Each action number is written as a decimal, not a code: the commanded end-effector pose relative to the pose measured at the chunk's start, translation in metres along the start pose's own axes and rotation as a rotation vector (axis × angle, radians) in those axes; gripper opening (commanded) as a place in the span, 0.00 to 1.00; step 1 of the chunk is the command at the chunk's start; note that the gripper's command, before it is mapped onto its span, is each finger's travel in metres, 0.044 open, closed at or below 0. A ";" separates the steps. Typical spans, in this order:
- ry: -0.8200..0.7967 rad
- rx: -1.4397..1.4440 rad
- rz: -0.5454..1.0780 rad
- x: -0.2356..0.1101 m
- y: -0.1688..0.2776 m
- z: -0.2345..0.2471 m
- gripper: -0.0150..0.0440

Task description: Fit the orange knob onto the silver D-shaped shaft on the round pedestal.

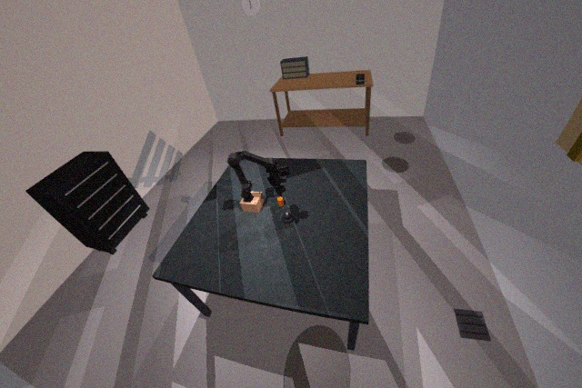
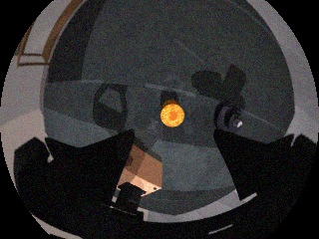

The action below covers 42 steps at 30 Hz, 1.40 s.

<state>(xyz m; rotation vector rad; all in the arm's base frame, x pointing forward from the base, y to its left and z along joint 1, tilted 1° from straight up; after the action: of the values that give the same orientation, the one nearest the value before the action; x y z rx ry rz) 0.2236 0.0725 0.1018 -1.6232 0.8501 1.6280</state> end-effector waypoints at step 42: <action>0.007 1.793 -0.004 0.012 -0.001 0.000 1.00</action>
<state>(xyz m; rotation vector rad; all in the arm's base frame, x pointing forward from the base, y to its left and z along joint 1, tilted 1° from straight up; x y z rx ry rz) 0.2247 0.0739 0.1001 -0.2916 1.5377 0.3125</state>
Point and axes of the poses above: the point midway between the two fingers, 35 mm back from their tips, its own x axis out along the fingers, its own z axis across the jaws, y = z × x, the point moved 3 cm from there along -x, back along the fingers, and after that the axes turned 11 degrees about x, right-handed, at the moved point
